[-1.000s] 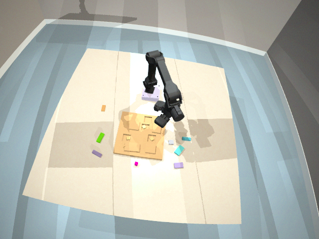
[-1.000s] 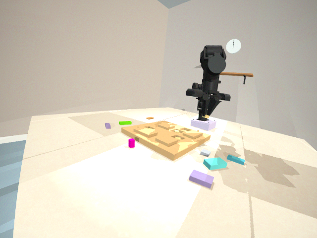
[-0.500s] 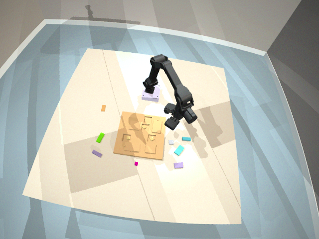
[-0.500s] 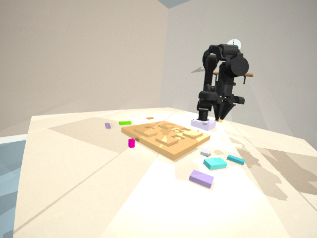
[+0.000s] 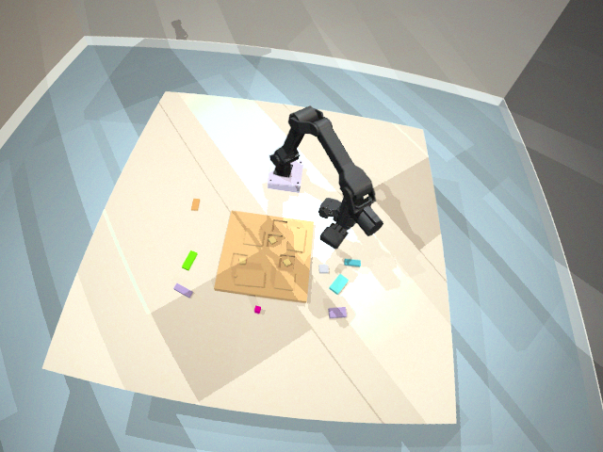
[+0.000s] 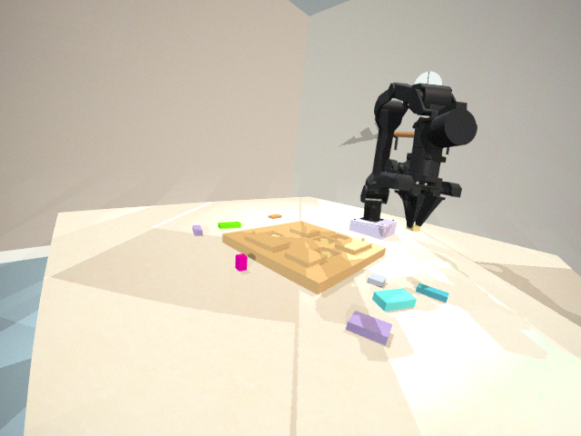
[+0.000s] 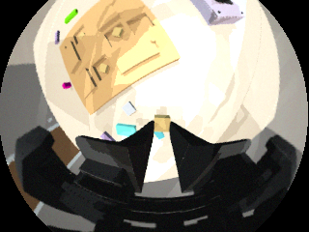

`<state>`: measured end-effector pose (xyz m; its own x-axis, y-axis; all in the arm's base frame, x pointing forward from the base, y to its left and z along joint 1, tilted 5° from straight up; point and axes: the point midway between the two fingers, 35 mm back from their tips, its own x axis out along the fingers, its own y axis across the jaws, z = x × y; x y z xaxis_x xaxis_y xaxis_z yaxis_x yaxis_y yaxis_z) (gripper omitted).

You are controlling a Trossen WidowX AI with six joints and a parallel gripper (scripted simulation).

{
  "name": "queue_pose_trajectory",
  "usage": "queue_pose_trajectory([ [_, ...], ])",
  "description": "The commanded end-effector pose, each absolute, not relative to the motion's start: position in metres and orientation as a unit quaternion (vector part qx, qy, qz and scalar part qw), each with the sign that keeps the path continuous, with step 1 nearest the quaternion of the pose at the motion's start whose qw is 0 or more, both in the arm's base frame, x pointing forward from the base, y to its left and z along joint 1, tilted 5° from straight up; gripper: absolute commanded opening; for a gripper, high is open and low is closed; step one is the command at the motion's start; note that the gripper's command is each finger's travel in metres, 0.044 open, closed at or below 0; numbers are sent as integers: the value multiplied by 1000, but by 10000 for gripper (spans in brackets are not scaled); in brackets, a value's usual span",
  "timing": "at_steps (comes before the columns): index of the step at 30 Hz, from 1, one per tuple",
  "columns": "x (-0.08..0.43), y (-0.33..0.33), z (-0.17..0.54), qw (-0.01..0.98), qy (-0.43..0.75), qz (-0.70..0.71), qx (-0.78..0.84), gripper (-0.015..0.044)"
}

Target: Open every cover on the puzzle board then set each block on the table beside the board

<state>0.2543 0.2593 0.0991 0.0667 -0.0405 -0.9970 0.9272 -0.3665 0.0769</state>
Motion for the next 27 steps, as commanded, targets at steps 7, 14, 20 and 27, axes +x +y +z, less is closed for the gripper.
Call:
queue_pose_trajectory([
  [7, 256, 260, 79, 422, 370, -578, 592, 80],
  [14, 257, 260, 67, 422, 370, -578, 592, 80],
  [20, 258, 260, 57, 422, 370, -578, 592, 80],
  [27, 259, 259, 46, 422, 370, -578, 592, 80],
])
